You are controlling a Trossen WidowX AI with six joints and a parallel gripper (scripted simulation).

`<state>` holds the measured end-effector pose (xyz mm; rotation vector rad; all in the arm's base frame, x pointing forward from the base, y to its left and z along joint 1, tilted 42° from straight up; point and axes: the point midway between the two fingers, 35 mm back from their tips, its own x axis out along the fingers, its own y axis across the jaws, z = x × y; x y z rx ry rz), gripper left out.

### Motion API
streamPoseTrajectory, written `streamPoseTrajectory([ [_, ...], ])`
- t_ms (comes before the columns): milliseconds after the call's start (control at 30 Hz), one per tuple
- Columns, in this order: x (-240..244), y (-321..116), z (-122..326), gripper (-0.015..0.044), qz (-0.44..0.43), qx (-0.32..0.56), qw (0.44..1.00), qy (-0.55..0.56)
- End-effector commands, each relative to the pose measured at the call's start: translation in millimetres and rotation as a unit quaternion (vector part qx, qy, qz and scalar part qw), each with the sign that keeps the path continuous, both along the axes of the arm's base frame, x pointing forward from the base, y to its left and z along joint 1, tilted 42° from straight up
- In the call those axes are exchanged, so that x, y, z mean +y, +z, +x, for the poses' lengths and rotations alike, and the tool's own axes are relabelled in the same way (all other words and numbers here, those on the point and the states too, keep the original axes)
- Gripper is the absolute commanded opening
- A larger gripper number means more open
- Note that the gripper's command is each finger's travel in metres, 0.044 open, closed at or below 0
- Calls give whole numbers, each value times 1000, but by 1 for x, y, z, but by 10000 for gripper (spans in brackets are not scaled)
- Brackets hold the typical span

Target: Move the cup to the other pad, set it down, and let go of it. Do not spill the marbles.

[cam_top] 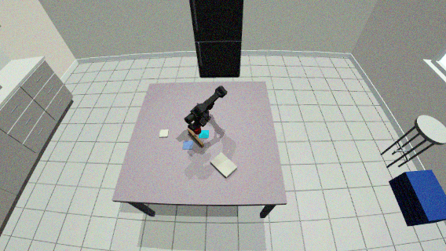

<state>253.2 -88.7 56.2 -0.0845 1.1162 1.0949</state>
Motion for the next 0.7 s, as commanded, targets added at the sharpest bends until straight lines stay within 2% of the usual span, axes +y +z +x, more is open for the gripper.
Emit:
streamPoseTrajectory([
  [0,5,6,-5,0,1,0,1000,-3],
  [667,27,26,-26,0,2,1,1000,-3],
])
